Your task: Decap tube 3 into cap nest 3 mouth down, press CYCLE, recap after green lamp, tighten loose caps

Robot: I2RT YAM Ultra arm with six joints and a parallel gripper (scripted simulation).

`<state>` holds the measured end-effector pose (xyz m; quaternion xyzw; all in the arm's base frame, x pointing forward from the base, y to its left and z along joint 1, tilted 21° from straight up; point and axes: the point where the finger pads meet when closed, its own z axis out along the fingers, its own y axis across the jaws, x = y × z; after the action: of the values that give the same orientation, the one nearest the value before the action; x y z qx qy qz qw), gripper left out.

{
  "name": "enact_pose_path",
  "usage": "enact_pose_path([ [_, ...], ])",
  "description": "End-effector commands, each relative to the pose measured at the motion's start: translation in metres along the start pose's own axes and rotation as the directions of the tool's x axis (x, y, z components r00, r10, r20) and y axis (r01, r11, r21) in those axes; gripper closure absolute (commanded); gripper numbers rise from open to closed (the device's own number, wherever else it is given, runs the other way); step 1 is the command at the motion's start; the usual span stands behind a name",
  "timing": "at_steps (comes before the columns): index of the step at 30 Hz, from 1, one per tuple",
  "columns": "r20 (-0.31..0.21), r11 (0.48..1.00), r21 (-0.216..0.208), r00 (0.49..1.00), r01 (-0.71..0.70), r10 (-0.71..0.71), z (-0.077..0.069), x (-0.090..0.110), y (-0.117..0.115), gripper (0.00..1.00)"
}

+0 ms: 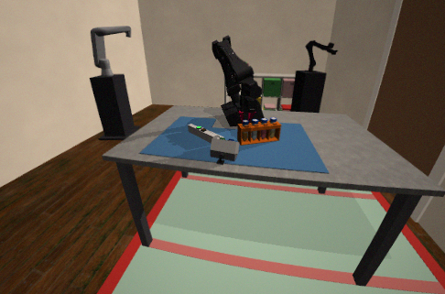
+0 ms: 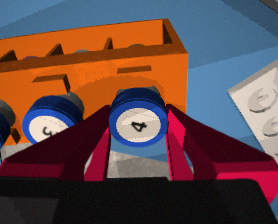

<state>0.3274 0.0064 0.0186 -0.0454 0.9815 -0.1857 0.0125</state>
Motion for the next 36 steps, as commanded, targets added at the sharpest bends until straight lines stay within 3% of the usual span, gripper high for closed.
enact_pose_path([
  [1,0.014,0.993,-0.004,0.993,-0.114,0.114,-0.0025,-0.0031,0.0003,1.00],
  [35,0.014,0.993,-0.004,0.993,-0.114,0.114,-0.0025,-0.0031,0.0003,1.00],
  [36,0.014,0.993,-0.004,0.993,-0.114,0.114,-0.0025,-0.0031,0.0003,0.51],
])
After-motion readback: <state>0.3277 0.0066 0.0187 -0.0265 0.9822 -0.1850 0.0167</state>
